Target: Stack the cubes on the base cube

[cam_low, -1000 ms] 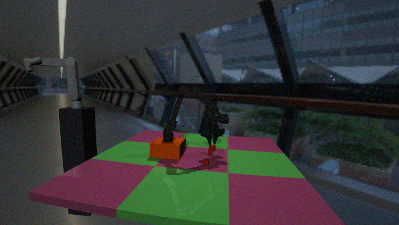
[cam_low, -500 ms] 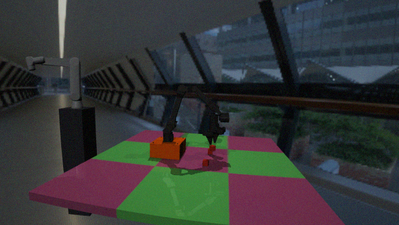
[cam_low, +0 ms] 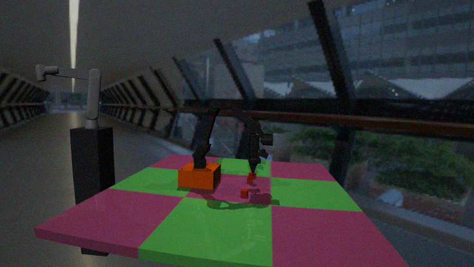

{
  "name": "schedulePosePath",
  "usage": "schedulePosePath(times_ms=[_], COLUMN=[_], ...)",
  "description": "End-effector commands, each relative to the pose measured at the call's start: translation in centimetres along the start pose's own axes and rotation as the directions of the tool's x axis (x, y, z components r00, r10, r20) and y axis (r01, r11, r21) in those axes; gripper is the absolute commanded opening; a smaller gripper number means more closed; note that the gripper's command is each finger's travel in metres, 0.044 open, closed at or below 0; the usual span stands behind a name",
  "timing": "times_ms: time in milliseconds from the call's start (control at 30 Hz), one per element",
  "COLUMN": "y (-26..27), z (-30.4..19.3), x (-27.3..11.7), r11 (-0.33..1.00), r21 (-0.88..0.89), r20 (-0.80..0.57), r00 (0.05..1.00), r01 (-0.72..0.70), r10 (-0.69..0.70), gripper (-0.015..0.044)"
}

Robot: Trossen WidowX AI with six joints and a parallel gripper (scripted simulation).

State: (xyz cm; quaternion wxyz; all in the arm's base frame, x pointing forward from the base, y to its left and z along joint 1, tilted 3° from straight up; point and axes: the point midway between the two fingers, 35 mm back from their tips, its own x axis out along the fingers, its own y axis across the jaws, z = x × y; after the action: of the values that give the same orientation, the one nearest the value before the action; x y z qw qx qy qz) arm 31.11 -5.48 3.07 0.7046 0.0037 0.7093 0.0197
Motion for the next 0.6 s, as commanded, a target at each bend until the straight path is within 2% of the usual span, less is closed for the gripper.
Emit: schedulePosePath(times_ms=[0,267,567], y=[-1.5,-4.7,-8.1], z=[-0.1,-1.1,-2.7], x=[-0.5,-1.2,-2.0], r11=[0.991,0.89,0.658], r21=[-0.134,-0.455,-0.753], r20=[0.004,0.003,0.001], r00=[1.0,1.0,1.0], r01=[0.006,0.008,0.007], r10=[-0.006,-0.008,-0.01], gripper=[0.0265,0.0265,0.0265])
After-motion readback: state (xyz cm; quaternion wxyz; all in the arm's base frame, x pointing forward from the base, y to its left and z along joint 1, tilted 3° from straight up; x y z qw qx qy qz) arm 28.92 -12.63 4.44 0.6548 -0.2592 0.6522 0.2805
